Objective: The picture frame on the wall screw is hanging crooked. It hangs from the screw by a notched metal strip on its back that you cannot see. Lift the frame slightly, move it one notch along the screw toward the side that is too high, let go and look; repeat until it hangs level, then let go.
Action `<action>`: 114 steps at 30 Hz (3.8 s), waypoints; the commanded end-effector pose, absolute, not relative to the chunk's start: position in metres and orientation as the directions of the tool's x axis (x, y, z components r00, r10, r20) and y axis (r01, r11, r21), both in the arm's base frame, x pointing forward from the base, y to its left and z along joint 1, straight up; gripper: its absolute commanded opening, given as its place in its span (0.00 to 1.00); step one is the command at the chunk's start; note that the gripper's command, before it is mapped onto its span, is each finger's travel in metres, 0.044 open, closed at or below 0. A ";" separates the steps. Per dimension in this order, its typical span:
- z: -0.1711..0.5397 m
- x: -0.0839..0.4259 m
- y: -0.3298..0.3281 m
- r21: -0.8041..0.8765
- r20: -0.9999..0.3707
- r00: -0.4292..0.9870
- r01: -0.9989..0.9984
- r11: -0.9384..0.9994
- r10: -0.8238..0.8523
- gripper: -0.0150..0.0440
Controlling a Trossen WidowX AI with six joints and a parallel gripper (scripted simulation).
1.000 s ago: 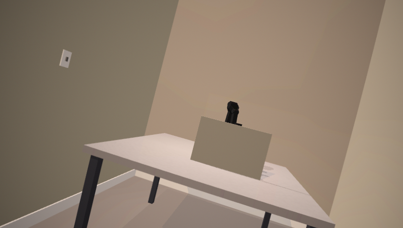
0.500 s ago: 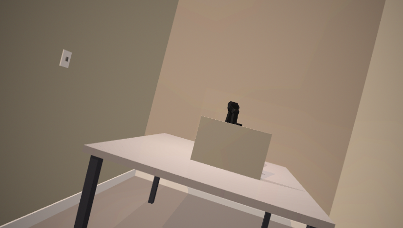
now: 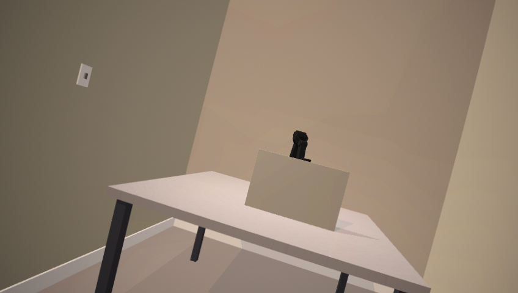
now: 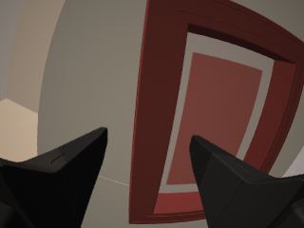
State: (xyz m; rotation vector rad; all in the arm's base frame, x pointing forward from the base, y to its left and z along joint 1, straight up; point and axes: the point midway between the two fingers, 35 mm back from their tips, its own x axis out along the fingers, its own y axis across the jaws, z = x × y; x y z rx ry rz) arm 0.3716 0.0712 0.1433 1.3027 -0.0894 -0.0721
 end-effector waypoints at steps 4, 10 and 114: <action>0.143 0.374 0.072 0.966 0.026 0.995 0.001 0.258 -0.100 0.69; 0.143 0.374 0.072 0.966 0.026 0.995 0.001 0.258 -0.100 0.69; 0.160 0.374 0.076 0.966 0.026 0.995 0.000 0.257 -0.100 0.25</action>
